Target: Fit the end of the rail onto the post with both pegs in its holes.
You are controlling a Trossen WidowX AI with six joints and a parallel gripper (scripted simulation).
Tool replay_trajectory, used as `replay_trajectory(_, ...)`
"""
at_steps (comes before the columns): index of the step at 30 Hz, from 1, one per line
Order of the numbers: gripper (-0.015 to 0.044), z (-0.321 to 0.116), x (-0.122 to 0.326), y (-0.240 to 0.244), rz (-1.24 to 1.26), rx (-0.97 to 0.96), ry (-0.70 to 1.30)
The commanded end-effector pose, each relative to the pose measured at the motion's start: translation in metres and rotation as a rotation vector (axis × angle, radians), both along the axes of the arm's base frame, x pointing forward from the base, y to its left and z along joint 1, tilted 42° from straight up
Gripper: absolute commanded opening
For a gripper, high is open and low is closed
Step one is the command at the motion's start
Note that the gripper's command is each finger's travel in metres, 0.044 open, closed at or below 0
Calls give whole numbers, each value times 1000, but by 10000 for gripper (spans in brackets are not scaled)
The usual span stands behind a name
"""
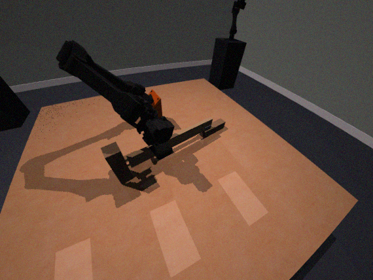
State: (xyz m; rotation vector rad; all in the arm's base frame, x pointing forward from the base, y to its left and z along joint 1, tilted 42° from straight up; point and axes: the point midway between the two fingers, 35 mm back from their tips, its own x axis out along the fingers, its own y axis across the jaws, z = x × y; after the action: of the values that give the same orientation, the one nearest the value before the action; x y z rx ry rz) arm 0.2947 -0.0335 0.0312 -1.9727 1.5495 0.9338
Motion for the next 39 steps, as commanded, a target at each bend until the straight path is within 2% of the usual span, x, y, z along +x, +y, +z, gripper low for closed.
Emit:
replay_trajectory(1,0,2,1,-3,0,-9,-3)
replay_trajectory(39,0,-2,-1,2,0,-8,-2)
